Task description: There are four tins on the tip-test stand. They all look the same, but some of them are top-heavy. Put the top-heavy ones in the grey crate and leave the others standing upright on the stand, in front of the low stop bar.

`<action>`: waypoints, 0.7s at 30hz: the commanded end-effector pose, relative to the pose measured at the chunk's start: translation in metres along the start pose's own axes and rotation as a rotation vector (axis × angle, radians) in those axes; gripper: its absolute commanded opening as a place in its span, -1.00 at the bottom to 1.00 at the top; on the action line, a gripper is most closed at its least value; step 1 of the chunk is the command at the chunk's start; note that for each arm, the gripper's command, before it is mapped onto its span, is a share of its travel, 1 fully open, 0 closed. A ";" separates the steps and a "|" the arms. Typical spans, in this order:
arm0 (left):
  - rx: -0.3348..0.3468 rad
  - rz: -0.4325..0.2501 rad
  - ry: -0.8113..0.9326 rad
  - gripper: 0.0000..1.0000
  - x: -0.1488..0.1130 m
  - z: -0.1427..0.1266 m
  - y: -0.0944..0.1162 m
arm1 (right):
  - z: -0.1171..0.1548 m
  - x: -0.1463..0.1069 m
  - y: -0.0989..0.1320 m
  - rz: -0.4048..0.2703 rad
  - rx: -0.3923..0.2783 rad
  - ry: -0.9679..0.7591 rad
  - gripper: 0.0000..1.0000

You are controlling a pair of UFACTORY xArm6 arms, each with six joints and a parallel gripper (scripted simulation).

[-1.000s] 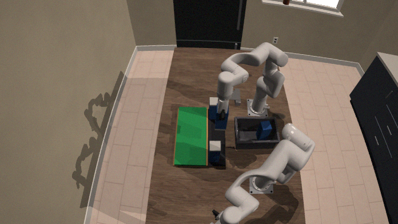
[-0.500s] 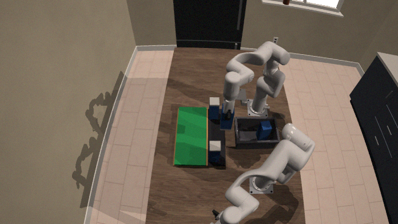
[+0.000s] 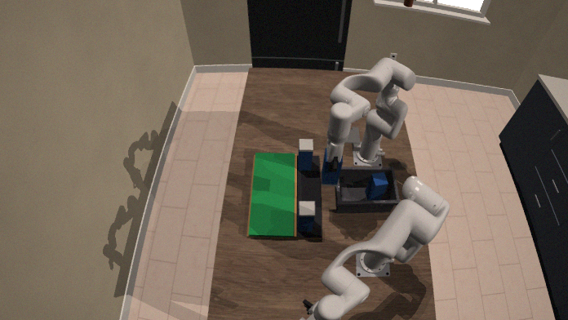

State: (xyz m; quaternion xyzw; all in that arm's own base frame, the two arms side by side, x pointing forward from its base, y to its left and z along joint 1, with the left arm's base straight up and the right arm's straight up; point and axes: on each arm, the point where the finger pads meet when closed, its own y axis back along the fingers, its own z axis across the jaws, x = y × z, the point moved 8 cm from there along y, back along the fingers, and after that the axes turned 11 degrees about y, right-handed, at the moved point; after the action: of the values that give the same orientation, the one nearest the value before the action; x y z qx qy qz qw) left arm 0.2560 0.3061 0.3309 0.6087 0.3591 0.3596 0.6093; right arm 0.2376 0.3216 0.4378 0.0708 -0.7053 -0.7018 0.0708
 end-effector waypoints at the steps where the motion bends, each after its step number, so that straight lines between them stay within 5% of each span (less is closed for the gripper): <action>1: -0.001 0.004 0.000 1.00 0.001 0.000 0.002 | 0.002 0.010 0.002 -0.005 -0.004 0.000 -1.00; 21: -0.001 0.004 0.000 1.00 0.001 0.000 0.002 | -0.013 0.034 0.002 -0.005 -0.006 0.001 -1.00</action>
State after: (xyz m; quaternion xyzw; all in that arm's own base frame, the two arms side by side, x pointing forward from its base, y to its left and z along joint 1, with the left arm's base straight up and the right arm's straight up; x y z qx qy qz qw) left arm 0.2560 0.3061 0.3309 0.6087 0.3591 0.3596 0.6093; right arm 0.2068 0.3094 0.4380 0.0714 -0.7047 -0.7023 0.0710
